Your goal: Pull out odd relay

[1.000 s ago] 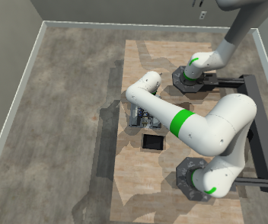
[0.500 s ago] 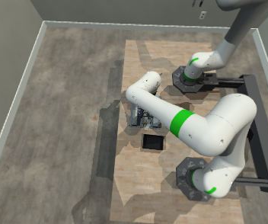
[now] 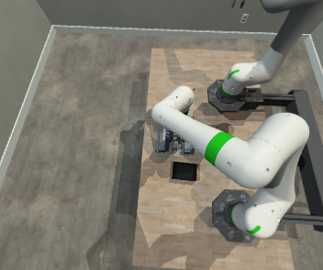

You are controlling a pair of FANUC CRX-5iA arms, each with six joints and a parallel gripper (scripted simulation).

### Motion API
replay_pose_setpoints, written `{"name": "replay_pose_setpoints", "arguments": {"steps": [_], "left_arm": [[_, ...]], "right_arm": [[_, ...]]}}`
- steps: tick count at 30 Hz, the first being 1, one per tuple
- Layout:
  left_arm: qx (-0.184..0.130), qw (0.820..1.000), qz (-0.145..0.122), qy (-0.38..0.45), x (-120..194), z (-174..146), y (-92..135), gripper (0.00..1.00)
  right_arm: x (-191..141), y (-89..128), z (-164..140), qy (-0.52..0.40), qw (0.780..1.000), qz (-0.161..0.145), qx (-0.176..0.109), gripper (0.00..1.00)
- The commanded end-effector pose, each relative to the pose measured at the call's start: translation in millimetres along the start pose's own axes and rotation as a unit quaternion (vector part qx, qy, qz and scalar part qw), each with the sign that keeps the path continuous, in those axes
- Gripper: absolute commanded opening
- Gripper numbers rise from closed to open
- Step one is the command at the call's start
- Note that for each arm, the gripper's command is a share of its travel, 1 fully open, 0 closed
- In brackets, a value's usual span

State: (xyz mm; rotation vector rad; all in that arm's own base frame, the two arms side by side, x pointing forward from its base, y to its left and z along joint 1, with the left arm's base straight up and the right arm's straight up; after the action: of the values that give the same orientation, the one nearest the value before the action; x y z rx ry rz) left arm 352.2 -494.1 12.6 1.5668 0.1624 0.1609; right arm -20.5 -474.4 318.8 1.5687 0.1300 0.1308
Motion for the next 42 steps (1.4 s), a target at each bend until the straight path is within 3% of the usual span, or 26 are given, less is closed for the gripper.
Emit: {"name": "replay_pose_setpoints", "arguments": {"steps": [1,16,25,42], "left_arm": [[-0.001,1.0,0.0,0.0,0,1,1,0.98],[-0.001,1.0,0.0,0.0,1,-1,1,0.98],[-0.001,1.0,0.0,0.0,9,-41,-6,0.98],[-0.001,1.0,0.0,0.0,9,-41,-6,0.98]], "right_arm": [[0,1,0,0.0,1.0,0.0,-0.001,1.0],[0,1,0,0.0,1.0,0.0,-0.001,1.0],[0,1,0,0.0,1.0,0.0,-0.001,1.0],[0,1,0,0.0,1.0,0.0,-0.001,1.0]]}}
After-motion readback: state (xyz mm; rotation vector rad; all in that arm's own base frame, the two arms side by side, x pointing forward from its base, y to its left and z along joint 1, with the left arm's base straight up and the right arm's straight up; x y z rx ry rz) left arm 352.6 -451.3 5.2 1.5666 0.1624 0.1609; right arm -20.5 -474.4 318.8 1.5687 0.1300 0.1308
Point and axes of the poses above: on each arm, the point where the finger pads meet when closed, its own y axis back along the fingers, its own x axis across the jaws, z = x × y, the point moved 3 cm from there along y, back along the fingers, and after that the axes turned 12 degrees about y, right-handed, at the moved point
